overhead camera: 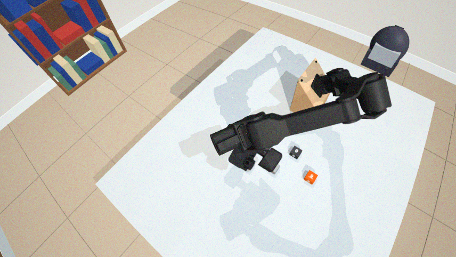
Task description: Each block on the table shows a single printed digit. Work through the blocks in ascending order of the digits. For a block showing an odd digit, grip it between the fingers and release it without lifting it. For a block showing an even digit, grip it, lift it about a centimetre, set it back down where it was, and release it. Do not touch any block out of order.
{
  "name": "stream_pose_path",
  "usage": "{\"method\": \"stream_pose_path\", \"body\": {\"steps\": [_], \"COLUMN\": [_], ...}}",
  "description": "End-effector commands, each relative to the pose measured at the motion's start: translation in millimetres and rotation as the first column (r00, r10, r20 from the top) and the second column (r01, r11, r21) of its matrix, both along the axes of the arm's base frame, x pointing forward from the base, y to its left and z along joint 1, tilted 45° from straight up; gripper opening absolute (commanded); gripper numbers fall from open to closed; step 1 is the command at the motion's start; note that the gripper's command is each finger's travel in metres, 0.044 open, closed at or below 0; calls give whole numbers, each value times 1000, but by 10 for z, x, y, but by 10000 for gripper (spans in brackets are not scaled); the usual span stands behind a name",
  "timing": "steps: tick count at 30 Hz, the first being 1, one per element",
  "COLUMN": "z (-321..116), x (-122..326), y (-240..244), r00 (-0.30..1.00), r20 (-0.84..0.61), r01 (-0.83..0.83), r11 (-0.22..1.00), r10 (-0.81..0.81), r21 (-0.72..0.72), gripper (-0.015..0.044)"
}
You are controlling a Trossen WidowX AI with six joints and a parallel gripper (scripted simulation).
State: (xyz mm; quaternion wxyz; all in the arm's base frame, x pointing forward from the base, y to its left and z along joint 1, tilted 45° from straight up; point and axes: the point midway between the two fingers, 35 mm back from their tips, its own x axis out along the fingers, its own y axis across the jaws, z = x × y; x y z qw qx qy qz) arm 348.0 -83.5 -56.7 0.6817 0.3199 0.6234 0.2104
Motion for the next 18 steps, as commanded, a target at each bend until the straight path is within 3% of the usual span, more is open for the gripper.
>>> {"method": "stream_pose_path", "body": {"steps": [1,18], "z": [-37,-228], "x": [15,54], "y": [24,211], "r00": [1000,1000], "r20": [4,5], "r01": [11,11], "r11": [1000,1000], "r10": [-11,-11], "r21": [2,3], "gripper": [400,400]}}
